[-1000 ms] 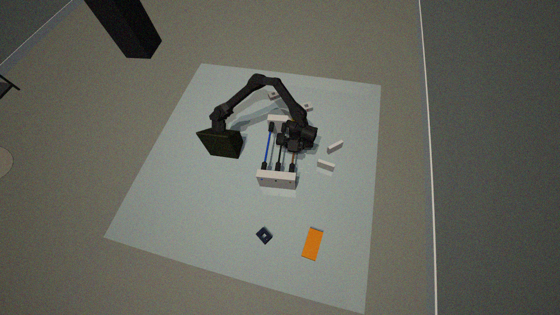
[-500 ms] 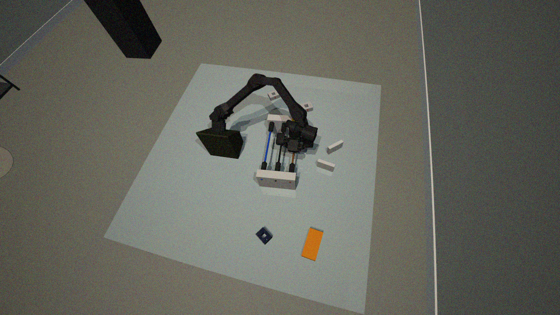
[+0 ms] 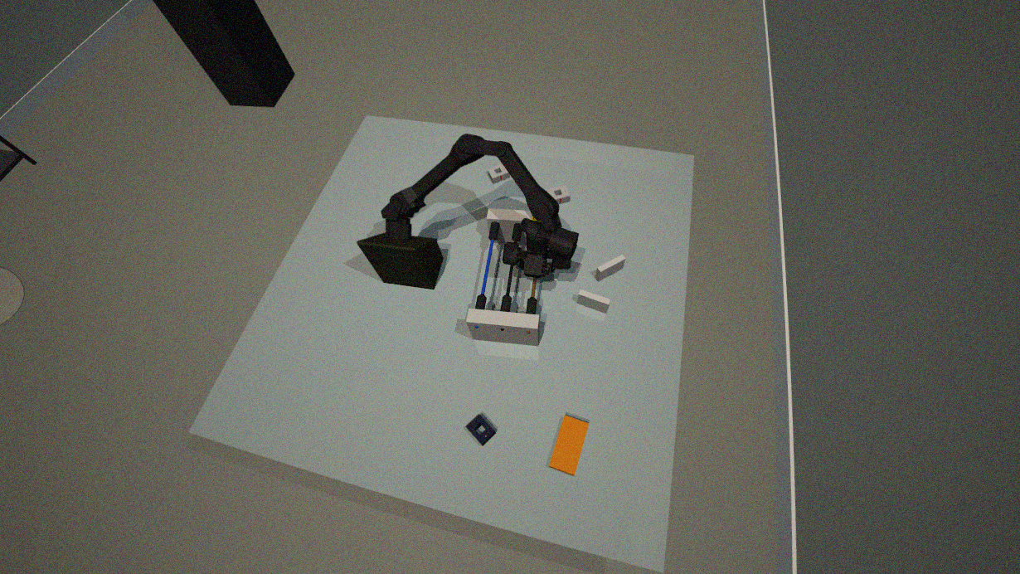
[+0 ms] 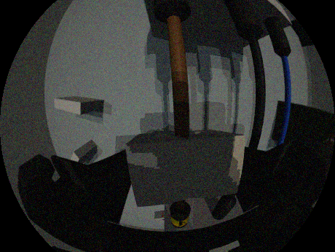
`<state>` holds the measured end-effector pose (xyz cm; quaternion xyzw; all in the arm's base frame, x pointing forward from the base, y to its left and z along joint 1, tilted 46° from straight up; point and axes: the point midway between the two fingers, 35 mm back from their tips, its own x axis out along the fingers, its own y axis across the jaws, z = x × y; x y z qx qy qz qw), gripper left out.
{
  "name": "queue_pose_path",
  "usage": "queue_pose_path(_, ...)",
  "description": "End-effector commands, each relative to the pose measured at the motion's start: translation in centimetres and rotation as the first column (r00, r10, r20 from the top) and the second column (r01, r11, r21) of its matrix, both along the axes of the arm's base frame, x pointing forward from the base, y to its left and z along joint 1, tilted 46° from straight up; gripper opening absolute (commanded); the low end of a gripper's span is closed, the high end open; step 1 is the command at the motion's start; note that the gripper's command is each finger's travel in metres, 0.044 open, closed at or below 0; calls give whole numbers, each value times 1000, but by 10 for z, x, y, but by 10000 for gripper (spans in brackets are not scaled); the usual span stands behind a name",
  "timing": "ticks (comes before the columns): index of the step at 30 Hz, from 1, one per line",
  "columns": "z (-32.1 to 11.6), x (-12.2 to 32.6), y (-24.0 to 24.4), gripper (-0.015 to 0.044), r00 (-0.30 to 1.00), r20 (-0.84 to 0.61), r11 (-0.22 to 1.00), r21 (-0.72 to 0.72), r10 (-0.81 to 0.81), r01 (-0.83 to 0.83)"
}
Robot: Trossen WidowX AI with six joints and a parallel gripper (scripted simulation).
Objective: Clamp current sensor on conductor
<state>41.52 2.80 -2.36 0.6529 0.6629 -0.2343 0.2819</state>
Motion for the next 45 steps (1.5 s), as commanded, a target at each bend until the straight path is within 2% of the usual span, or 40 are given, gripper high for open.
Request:
queue_pose_path(1, 0, 0, 0, 0, 1000, 1, 1000, 0, 0, 0)
queue_pose_path(6, 0, 0, 0, 0, 1000, 1, 1000, 0, 0, 0)
queue_pose_path(23, 1, 0, -2, 440, 1000, -12, 1000, -5, 11, -11)
queue_pose_path(30, 11, -2, -22, 440, 984, -128, 992, -22, 121, -125)
queue_pose_path(45, -3, -5, -9, 440, 980, -143, 990, -20, 137, -141)
